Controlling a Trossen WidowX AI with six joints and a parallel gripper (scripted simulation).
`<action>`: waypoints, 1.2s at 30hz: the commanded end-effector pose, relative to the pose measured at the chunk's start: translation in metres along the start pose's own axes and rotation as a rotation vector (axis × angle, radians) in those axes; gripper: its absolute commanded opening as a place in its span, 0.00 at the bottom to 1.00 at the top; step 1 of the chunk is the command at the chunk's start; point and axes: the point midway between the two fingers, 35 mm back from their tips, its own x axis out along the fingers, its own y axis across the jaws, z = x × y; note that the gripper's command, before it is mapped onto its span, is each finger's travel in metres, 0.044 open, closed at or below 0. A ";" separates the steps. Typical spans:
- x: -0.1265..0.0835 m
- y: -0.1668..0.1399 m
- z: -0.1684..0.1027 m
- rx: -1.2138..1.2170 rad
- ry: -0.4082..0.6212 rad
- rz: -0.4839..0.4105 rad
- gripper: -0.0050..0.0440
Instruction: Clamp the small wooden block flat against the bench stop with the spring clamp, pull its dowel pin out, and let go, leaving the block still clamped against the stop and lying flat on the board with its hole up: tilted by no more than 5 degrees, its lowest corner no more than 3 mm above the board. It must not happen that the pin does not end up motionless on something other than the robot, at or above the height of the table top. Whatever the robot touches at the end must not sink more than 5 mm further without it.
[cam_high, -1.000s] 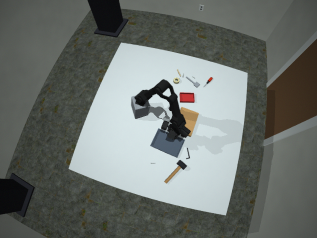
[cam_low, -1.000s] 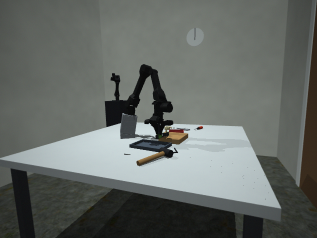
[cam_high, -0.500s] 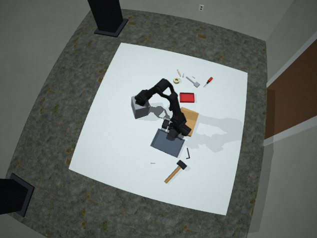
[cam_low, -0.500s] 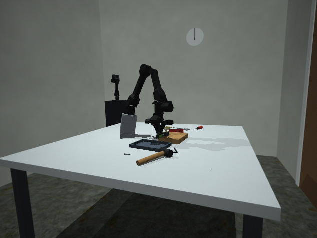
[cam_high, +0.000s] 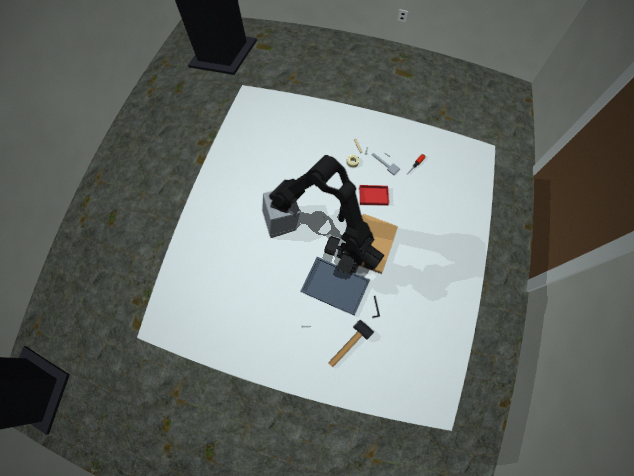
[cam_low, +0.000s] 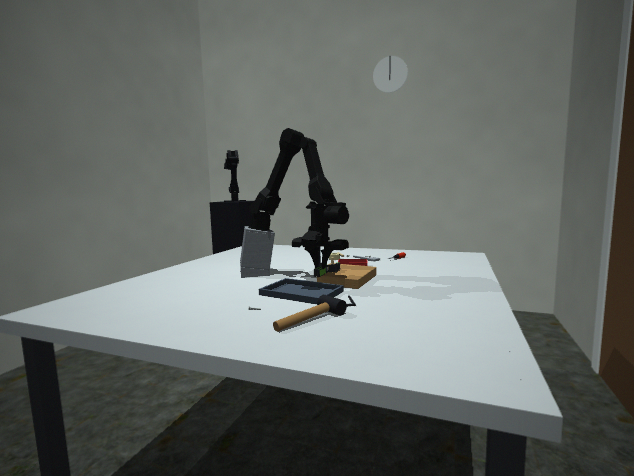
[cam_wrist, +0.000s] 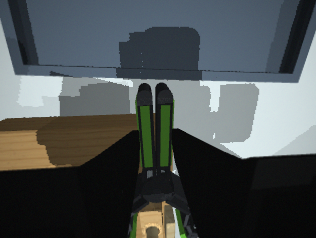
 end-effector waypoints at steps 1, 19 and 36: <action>-0.001 0.000 -0.004 0.000 -0.001 0.002 0.10; -0.001 0.006 -0.004 0.000 -0.001 0.002 0.10; -0.001 0.006 -0.004 0.000 -0.001 0.002 0.10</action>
